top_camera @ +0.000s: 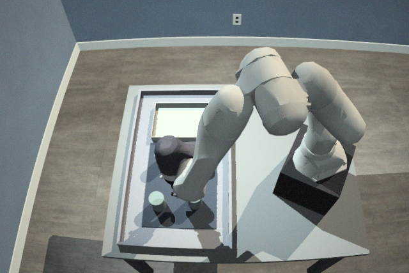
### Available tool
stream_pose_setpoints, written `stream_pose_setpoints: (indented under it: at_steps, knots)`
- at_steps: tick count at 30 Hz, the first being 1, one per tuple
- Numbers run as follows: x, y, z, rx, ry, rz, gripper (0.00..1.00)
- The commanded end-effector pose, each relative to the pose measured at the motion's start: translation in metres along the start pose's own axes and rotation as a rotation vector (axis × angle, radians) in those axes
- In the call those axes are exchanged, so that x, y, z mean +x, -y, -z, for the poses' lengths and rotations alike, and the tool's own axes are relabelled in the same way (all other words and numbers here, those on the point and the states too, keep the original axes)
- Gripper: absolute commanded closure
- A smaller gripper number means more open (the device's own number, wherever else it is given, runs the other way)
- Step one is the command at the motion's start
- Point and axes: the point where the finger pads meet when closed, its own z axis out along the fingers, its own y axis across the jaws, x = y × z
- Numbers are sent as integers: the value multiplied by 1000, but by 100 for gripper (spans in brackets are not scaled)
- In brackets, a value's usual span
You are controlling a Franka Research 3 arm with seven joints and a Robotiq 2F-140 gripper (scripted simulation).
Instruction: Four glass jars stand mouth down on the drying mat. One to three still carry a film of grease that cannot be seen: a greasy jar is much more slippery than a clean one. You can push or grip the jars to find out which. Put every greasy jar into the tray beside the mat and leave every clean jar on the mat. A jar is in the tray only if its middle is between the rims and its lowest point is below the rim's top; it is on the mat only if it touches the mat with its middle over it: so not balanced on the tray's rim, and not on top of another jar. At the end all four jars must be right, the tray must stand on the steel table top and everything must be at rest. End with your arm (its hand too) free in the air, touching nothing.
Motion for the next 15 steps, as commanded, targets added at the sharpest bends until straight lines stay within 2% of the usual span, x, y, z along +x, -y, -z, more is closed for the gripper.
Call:
stream_pose_setpoints:
  at_steps: [1,15]
  knots:
    - [0,0,1,-1,3,2,100]
    - [2,0,1,-1,3,2,100]
